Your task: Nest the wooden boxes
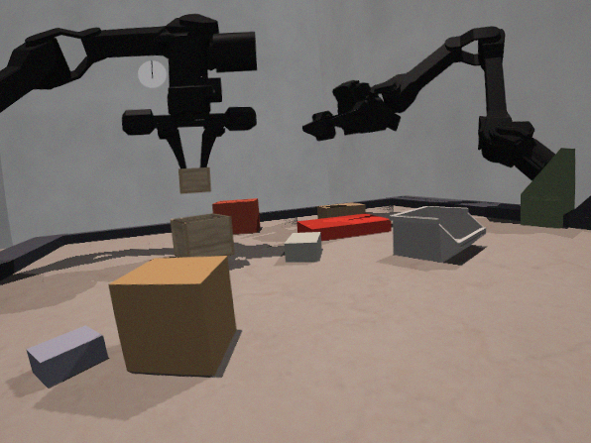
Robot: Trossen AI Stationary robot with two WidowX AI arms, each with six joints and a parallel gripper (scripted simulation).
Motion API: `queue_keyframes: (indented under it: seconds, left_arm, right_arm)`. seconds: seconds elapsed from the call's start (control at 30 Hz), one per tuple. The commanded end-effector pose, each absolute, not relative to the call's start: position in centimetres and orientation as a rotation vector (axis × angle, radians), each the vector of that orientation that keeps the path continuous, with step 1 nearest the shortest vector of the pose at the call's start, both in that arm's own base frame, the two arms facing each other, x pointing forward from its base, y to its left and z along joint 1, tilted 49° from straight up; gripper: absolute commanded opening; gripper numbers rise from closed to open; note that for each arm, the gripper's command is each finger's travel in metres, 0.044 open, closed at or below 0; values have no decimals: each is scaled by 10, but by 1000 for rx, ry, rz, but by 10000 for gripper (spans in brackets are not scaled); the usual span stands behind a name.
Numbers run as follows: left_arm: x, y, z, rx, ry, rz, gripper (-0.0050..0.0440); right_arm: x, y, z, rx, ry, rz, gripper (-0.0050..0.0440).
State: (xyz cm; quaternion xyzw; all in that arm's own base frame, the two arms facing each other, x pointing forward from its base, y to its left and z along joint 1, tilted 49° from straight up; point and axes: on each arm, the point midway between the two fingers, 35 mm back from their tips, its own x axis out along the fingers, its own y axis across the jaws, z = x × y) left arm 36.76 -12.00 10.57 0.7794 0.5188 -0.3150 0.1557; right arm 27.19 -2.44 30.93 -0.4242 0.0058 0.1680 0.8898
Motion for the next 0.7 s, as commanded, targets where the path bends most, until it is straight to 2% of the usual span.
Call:
queue_keyframes:
  seconds: [0.0, 0.67]
  left_arm:
    - [369, -124, 111, 2350, 1423, -1056, 178]
    - [369, -124, 111, 2741, 1209, -1705, 178]
  right_arm:
    - [269, -23, 317, -901, -7, 338, 400]
    - [269, -23, 317, -901, -7, 338, 400]
